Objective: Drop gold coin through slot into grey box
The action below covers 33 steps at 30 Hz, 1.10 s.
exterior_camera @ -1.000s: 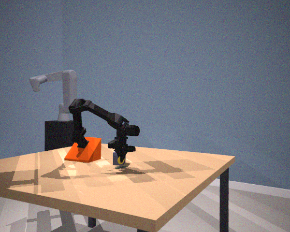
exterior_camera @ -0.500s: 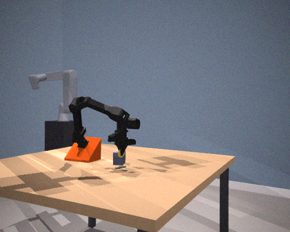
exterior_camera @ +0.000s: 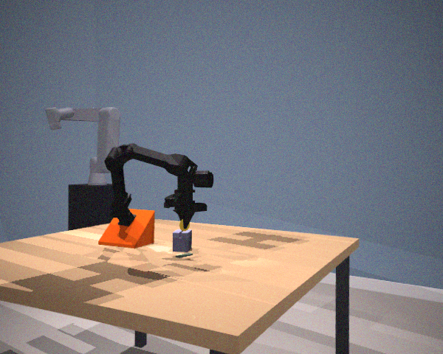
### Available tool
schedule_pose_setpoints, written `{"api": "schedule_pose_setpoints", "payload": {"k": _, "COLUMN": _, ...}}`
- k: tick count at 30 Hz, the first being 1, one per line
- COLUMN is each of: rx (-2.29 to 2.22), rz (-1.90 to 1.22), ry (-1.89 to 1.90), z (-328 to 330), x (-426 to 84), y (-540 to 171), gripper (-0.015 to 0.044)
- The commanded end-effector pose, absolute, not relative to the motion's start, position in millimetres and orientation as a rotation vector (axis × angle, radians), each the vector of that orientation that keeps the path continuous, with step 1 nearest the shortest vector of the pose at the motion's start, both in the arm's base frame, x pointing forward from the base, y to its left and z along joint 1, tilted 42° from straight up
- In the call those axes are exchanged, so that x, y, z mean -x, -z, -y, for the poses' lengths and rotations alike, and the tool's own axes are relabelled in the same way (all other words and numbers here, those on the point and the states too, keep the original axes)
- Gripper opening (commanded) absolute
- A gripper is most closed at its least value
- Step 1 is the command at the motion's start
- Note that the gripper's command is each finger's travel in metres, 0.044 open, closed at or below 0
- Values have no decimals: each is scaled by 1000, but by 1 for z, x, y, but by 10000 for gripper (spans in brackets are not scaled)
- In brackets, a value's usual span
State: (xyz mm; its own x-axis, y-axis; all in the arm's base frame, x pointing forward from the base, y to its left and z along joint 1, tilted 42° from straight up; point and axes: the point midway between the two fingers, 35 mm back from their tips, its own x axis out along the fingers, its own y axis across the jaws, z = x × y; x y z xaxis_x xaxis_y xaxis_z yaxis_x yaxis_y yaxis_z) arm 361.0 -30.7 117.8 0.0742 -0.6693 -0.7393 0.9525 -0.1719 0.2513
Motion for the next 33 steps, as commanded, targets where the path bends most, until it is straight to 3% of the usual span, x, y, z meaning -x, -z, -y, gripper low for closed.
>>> {"api": "schedule_pose_setpoints", "payload": {"k": 1, "rx": -859, "rz": -460, "ry": 1486, "z": 29, "x": -361, "y": -120, "gripper": 0}}
{"api": "schedule_pose_setpoints", "payload": {"k": 18, "rx": -405, "rz": -833, "ry": 1255, "z": 28, "x": -363, "y": -119, "gripper": 0}}
{"api": "schedule_pose_setpoints", "payload": {"k": 33, "rx": -390, "rz": -851, "ry": 1242, "z": 12, "x": -352, "y": -104, "gripper": 0}}
